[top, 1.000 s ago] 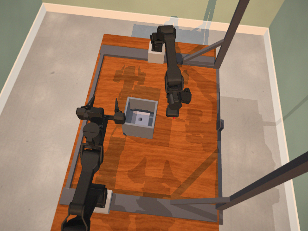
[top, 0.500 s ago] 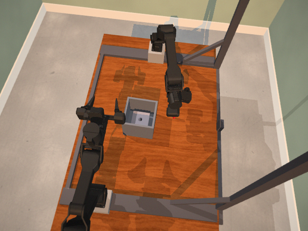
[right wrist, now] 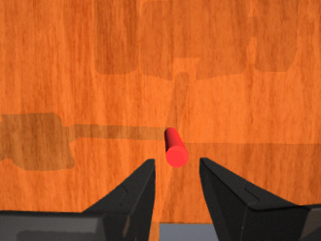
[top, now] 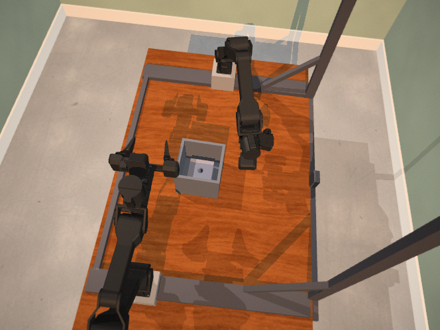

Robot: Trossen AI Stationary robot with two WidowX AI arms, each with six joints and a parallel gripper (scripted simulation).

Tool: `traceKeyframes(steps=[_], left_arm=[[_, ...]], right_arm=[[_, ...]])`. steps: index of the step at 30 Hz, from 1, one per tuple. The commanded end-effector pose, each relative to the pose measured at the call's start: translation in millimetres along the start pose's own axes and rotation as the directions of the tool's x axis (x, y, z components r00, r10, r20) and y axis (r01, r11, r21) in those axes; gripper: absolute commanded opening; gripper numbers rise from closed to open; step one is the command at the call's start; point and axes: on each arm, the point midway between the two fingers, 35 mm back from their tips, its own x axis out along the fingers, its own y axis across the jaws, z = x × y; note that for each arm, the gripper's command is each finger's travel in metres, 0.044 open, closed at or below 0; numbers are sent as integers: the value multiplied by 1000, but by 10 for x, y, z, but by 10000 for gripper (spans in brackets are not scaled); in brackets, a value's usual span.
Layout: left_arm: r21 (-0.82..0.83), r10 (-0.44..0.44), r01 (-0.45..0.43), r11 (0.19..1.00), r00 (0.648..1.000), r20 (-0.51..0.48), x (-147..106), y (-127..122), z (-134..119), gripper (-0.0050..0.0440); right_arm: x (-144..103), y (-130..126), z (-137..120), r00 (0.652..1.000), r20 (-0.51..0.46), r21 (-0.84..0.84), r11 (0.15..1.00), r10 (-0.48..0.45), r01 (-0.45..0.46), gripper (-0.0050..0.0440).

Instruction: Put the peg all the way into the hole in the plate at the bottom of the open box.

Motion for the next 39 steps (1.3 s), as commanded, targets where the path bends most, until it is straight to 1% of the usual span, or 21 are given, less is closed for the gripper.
traceKeyframes(steps=[1, 5, 6, 8, 9, 18, 19, 21, 22, 27, 28, 39], left_arm=[[4, -2, 2, 1000, 1000, 6, -6, -6, 19, 440], [4, -2, 2, 1000, 1000, 6, -6, -6, 19, 440], [4, -2, 2, 1000, 1000, 6, -6, -6, 19, 440], [4, -2, 2, 1000, 1000, 6, -6, -6, 19, 440], [4, -2, 2, 1000, 1000, 6, -6, -6, 19, 440], [4, -2, 2, 1000, 1000, 6, -6, -6, 19, 440], [4, -2, 2, 1000, 1000, 6, -6, -6, 19, 440], [4, -2, 2, 1000, 1000, 6, -6, -6, 19, 440], [4, -2, 2, 1000, 1000, 6, -6, -6, 19, 440], [4, -2, 2, 1000, 1000, 6, -6, -6, 19, 440], [4, -2, 2, 1000, 1000, 6, -6, -6, 19, 440], [4, -2, 2, 1000, 1000, 6, -6, -6, 19, 440]], right_arm=[[40, -13, 17, 1000, -3, -3, 1000, -12, 12, 125], [98, -15, 17, 1000, -2, -3, 1000, -13, 13, 125], [54, -32, 28, 1000, 0, -4, 1000, -18, 18, 125], [54, -32, 28, 1000, 0, -4, 1000, -18, 18, 125], [129, -13, 18, 1000, -1, -3, 1000, -12, 12, 125], [287, -10, 14, 1000, -3, -2, 1000, -9, 9, 125], [193, -55, 36, 1000, 3, -5, 1000, -27, 27, 125], [133, -87, 31, 999, 5, -4, 999, -35, 35, 125], [170, -82, 22, 1000, 2, -2, 1000, -26, 26, 125], [100, -65, 29, 999, 7, -4, 999, -41, 41, 125], [97, -90, 38, 999, 7, -5, 999, -44, 45, 0], [122, -65, 27, 999, 5, -4, 999, -36, 36, -2]])
